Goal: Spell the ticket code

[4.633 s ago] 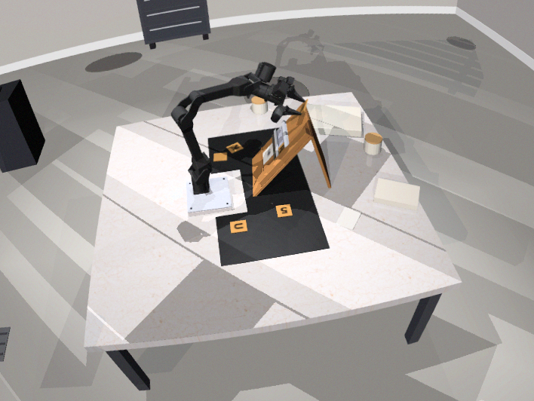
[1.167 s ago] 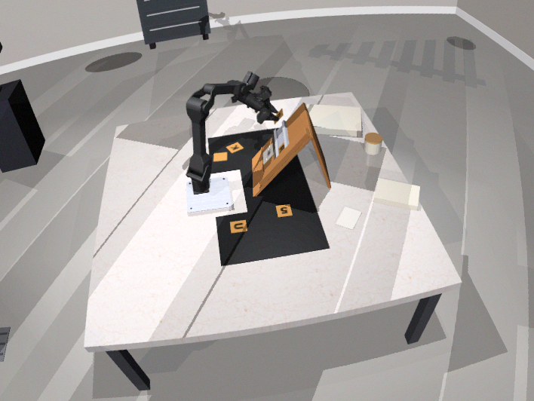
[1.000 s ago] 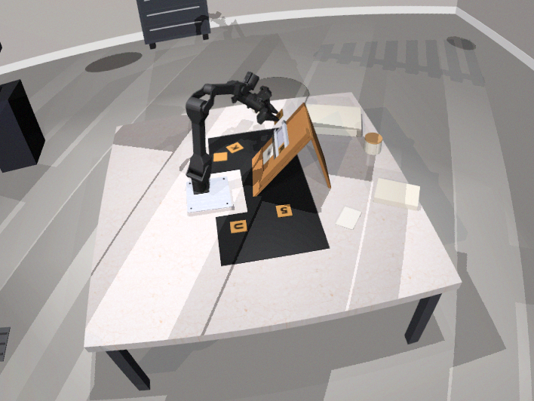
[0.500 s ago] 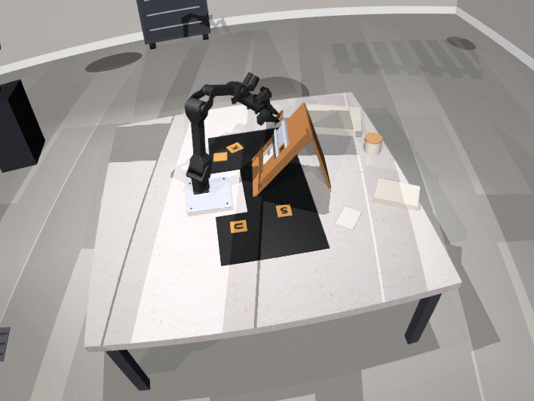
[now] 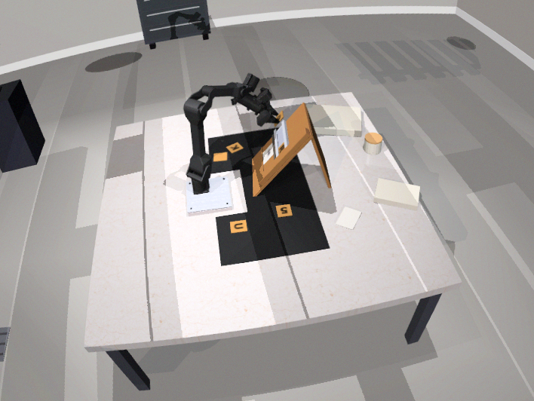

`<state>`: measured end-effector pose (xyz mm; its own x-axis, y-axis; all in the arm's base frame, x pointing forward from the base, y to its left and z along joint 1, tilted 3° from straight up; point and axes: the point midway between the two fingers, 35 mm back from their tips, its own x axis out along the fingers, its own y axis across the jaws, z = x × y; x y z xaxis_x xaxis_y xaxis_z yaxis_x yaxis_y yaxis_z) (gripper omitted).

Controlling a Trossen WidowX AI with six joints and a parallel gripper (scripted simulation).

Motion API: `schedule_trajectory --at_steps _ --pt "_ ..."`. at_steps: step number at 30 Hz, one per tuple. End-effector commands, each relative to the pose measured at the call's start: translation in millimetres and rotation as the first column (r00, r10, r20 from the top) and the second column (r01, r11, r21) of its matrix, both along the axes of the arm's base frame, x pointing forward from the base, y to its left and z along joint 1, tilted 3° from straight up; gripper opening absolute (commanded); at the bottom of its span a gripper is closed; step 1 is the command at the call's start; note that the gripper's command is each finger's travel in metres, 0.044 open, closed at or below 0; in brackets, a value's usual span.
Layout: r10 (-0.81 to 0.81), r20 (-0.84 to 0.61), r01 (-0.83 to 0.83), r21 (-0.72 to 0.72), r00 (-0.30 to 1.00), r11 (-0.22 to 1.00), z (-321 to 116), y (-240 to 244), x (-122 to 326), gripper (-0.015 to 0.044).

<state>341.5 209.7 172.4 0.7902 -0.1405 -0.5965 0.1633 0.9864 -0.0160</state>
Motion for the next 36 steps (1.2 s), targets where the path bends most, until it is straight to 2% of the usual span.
schedule_trajectory --at_steps 1,36 --pt "0.004 0.006 -0.004 0.006 1.0 1.0 3.2 -2.5 -0.8 0.0" --pt "0.004 0.006 -0.004 0.005 1.0 1.0 2.8 -19.7 -3.4 0.0"
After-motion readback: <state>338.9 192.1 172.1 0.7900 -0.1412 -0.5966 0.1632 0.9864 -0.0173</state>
